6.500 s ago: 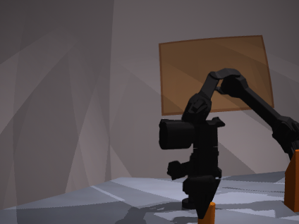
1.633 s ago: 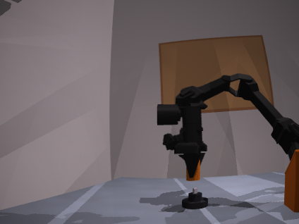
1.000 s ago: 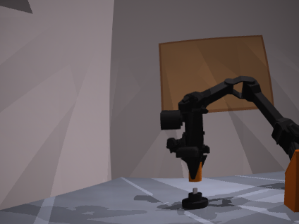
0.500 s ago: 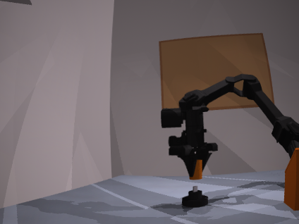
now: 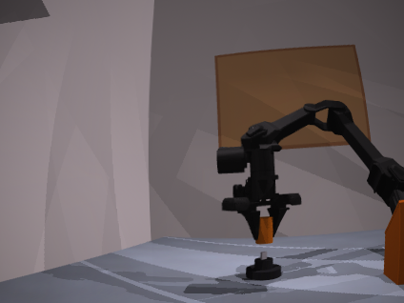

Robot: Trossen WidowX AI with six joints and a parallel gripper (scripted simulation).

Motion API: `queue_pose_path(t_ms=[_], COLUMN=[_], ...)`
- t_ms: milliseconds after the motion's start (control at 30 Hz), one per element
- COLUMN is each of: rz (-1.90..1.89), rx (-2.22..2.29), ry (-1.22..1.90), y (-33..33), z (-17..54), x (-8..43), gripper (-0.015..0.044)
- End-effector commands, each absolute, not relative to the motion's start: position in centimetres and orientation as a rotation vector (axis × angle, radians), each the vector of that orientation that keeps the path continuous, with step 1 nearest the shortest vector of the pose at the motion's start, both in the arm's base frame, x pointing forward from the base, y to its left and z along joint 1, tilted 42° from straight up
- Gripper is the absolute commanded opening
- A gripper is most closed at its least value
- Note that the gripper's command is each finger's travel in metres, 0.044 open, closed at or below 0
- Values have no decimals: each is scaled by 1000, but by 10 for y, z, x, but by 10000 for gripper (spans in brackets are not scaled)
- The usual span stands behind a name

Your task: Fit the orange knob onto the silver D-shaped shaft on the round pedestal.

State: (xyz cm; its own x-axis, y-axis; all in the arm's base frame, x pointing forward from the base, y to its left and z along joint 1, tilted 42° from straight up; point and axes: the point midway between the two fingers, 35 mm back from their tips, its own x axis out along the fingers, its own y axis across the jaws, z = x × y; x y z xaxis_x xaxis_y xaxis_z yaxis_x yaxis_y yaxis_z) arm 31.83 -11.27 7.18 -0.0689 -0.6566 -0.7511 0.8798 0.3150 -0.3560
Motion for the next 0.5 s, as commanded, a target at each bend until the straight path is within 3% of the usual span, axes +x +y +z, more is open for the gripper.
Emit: queue_pose_path(t_ms=[0,467], rz=[-1345,-1505], rx=[357,610], ry=[948,722], y=[-113,-115], z=[73,76], x=[321,320], gripper=[0,0])
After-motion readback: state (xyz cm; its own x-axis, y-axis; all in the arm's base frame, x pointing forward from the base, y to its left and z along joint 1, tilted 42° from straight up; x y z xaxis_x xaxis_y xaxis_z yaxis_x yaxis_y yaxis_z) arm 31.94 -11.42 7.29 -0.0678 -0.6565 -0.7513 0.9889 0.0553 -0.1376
